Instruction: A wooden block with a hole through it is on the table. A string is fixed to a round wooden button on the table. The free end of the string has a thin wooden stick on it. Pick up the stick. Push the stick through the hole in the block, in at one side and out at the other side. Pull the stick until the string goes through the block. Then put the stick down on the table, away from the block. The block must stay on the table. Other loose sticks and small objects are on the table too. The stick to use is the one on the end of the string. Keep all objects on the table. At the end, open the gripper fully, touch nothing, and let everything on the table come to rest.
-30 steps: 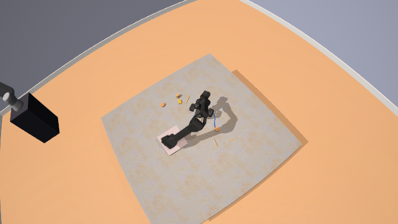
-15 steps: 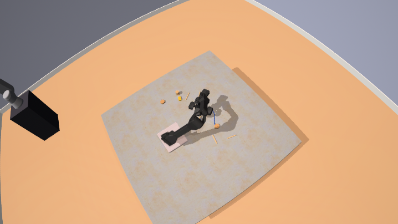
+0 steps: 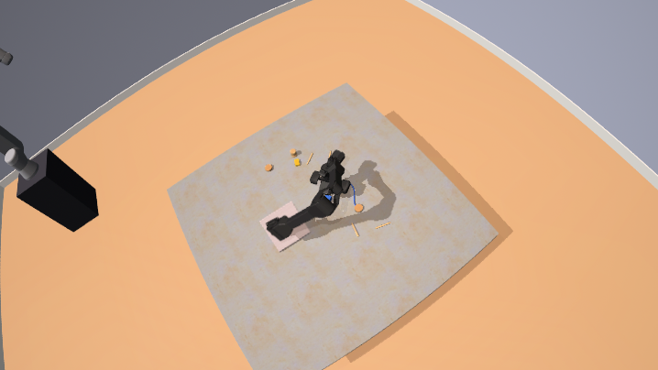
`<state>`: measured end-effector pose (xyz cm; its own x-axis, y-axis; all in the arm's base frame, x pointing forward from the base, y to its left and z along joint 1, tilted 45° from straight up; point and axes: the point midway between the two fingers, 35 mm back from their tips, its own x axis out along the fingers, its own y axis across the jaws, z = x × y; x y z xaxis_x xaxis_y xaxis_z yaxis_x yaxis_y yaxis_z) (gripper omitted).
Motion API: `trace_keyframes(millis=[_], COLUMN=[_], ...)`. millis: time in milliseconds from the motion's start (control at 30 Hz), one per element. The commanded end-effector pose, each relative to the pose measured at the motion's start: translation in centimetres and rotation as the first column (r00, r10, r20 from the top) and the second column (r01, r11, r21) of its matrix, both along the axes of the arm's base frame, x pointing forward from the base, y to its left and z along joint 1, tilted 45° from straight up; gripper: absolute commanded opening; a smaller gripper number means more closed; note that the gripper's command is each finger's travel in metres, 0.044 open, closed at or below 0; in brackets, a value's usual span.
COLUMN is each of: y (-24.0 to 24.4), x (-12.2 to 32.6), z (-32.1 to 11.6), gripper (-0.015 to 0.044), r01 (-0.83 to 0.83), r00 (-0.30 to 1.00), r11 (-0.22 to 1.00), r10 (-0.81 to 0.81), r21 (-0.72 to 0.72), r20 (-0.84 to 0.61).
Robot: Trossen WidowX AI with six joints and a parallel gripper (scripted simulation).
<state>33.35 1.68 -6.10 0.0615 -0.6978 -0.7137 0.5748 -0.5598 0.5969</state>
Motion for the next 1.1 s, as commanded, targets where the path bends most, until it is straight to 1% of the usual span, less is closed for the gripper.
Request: trace_keyframes(millis=[0, 500, 667, 767, 833, 933, 1067], y=[-0.3, -1.1, -1.0, -0.8, 0.7, 4.0, 4.7], x=[-0.4, -1.9, -1.8, -1.7, -1.7, -2.1, -2.3], z=[0.4, 1.0, 0.8, 0.9, 2.3, 5.6, 6.4], gripper=[0.0, 0.0, 0.0125, 0.0125, 0.0125, 0.0125, 0.0125], r01=[-0.004, -0.003, 0.0, 0.0, -0.002, -0.006, -0.006], r00=[1.0, 1.0, 1.0, 1.0, 1.0, 1.0, 1.0], r11=[1.0, 1.0, 1.0, 1.0, 1.0, 1.0, 1.0], r10=[0.004, 0.003, 0.0, 0.0, 0.002, 0.006, 0.006], r21=[-0.004, -0.005, -0.001, 0.0, 0.003, 0.003, 0.002], r20=[0.004, 0.002, -0.002, -0.002, -0.003, -0.007, -0.008])
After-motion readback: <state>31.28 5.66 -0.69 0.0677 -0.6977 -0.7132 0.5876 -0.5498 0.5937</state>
